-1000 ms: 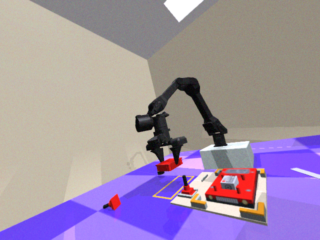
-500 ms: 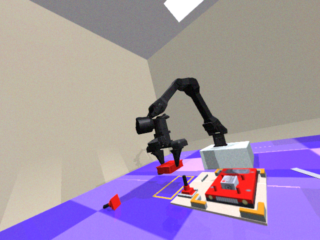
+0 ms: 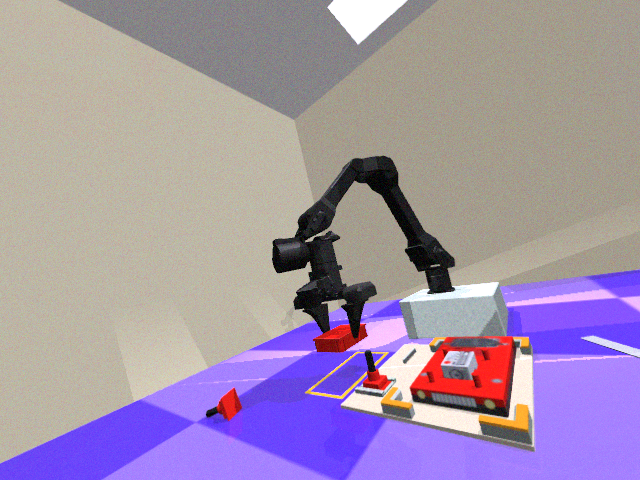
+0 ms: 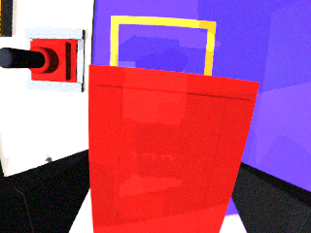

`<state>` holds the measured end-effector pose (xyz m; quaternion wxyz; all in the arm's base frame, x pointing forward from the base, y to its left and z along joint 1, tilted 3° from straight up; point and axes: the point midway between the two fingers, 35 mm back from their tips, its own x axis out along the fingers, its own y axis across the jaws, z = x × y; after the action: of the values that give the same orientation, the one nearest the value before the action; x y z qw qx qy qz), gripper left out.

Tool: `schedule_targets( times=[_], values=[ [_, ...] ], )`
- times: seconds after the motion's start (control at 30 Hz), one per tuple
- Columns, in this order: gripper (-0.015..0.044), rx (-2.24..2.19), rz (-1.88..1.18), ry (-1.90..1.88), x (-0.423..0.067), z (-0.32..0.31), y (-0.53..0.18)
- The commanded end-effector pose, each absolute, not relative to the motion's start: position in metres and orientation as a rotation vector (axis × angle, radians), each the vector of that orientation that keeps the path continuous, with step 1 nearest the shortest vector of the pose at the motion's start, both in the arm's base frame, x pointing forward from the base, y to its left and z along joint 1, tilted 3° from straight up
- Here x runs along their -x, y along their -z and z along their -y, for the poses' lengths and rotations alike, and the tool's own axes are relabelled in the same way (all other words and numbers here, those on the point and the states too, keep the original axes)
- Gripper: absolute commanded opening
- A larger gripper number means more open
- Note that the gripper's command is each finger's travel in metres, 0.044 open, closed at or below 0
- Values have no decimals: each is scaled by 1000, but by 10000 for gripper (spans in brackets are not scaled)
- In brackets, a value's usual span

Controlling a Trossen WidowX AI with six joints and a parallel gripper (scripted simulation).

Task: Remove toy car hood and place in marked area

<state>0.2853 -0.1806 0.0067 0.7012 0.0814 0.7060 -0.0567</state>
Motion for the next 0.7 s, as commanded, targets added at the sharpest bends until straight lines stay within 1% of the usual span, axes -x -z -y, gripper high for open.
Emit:
schedule_targets(
  times=[0.0, 0.67],
  values=[
    [0, -177, -1577, 125, -284, 180, -3],
    [0, -177, -1577, 125, -283, 179, 8]
  ],
)
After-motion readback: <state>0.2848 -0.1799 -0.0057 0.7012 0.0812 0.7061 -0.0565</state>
